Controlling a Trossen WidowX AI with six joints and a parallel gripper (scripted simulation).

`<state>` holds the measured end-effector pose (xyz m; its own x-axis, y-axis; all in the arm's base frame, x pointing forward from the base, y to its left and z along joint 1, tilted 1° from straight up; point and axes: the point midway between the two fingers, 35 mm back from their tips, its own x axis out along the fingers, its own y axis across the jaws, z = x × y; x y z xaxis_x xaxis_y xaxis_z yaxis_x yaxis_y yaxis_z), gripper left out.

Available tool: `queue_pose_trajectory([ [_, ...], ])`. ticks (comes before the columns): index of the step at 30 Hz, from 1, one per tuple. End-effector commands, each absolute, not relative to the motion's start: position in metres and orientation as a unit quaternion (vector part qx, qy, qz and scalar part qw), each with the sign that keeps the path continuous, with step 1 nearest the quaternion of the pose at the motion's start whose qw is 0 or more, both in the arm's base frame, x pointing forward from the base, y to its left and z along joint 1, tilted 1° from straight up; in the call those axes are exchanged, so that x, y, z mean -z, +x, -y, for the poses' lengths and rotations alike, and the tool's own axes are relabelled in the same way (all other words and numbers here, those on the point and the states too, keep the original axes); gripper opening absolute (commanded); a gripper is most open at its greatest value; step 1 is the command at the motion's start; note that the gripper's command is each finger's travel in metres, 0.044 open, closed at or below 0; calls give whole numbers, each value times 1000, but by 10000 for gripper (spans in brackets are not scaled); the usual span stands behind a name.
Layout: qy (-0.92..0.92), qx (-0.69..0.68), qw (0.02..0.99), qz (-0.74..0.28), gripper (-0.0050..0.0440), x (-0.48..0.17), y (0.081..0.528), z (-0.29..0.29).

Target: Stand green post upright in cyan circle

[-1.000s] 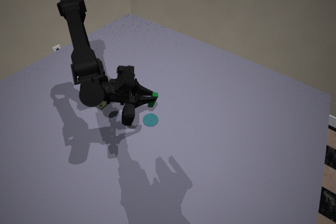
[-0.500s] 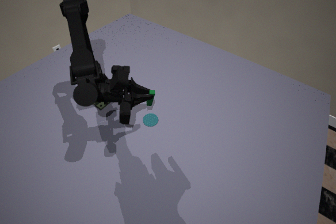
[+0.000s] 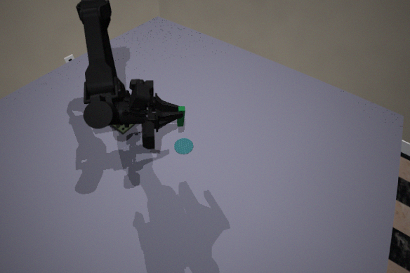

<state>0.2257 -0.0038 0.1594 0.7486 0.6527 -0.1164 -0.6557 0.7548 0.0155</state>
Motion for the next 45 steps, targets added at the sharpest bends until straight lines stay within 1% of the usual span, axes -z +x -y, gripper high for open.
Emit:
queue_pose_trajectory([
  [1,-18,-352,935,-45,22,-159,222,3],
  [21,-18,-352,935,-45,22,-158,222,3],
  [45,-18,-352,935,-45,22,-111,229,10],
])
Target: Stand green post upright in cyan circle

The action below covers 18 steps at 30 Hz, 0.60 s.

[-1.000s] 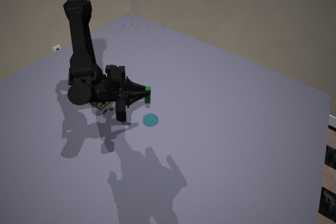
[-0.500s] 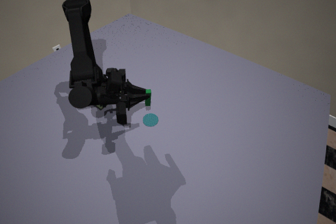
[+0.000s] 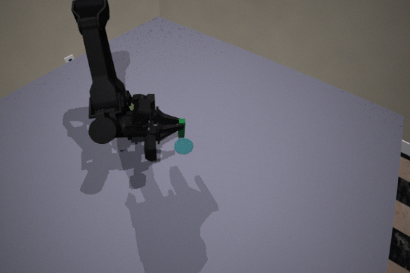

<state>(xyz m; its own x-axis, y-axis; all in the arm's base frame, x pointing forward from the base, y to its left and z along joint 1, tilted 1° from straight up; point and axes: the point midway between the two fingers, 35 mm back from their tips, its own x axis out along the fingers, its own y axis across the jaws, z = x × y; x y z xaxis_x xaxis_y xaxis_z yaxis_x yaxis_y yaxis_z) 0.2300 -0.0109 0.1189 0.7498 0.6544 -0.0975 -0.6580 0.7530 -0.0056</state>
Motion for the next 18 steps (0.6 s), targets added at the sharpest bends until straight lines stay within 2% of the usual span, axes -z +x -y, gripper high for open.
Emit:
queue_pose_trajectory([
  [1,-18,-352,935,-45,22,-111,229,10],
  [18,-18,-352,935,-45,22,-81,225,7],
])
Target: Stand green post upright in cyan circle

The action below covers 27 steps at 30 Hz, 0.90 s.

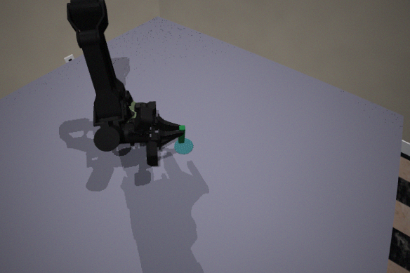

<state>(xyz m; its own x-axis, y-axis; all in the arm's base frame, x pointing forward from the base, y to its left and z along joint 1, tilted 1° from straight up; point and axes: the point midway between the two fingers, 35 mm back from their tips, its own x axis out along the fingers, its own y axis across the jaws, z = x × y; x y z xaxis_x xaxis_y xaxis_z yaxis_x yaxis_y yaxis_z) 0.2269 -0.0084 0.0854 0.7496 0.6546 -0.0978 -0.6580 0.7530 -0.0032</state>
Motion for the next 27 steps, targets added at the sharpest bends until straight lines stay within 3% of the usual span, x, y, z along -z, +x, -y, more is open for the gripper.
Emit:
queue_pose_trajectory([
  [1,-18,-352,935,-45,22,-79,224,6],
  [27,-16,-351,935,-47,22,-49,227,-2],
])
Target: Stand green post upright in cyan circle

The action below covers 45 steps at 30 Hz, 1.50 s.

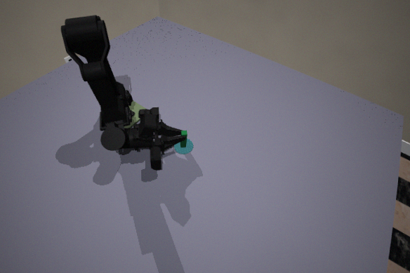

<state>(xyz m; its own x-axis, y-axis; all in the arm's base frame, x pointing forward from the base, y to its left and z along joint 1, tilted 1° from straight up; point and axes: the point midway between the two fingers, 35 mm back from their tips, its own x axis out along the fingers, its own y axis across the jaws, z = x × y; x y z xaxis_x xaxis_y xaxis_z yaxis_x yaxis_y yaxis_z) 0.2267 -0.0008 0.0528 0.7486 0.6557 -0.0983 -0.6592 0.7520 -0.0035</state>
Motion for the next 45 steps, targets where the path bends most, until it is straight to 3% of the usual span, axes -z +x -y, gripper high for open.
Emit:
queue_pose_trajectory([
  [1,-19,-351,935,-45,22,-49,227,-2],
  [16,-19,-351,935,-45,22,-48,227,-2],
  [22,-19,-351,935,-45,167,-48,227,-2],
  [24,-19,-351,935,-45,167,-48,227,-2],
  [34,-19,-351,935,-45,400,-48,227,-2],
  [45,-22,-352,934,-46,400,-56,231,1],
])
